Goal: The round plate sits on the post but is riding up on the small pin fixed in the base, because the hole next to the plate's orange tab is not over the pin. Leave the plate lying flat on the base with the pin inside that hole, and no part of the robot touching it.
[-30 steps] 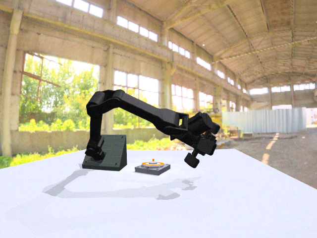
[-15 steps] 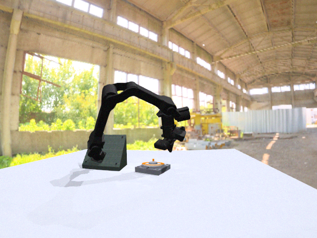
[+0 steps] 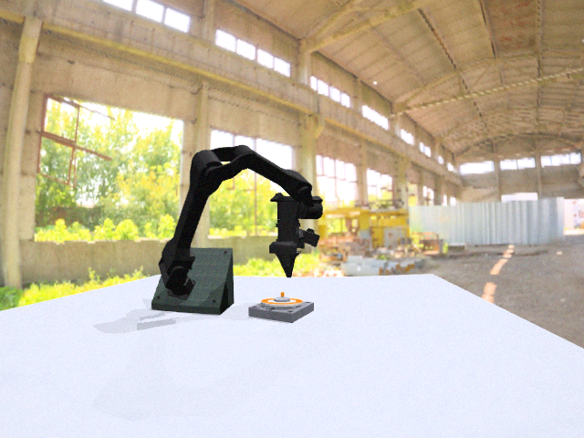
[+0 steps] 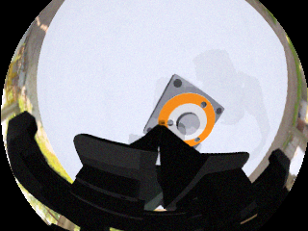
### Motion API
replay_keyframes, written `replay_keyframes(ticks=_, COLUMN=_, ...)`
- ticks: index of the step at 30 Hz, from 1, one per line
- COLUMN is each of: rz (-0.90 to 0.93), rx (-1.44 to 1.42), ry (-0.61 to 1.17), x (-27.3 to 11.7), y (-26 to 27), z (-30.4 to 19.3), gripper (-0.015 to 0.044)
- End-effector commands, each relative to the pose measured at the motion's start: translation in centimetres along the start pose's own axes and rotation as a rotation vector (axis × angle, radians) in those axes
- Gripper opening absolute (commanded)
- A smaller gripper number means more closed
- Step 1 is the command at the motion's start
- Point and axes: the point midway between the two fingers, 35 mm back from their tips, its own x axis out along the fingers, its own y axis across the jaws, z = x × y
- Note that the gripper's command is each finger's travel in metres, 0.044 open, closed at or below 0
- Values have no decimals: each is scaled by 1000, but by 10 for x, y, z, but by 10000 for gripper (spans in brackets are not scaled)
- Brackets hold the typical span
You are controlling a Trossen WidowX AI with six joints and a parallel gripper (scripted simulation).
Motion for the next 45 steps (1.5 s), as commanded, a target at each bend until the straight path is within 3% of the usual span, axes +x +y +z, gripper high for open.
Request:
replay_keyframes(ticks=1, rz=-12, rx=-16, ry=-3, x=3, y=-1, z=-1, gripper=0)
replay_keyframes(ticks=11, rz=-13, rx=-15, ry=-4, x=47, y=-2, z=0, gripper=0)
replay_keyframes(ticks=45, rz=-13, rx=-16, ry=-3, x=48, y=-3, z=-26, gripper=0)
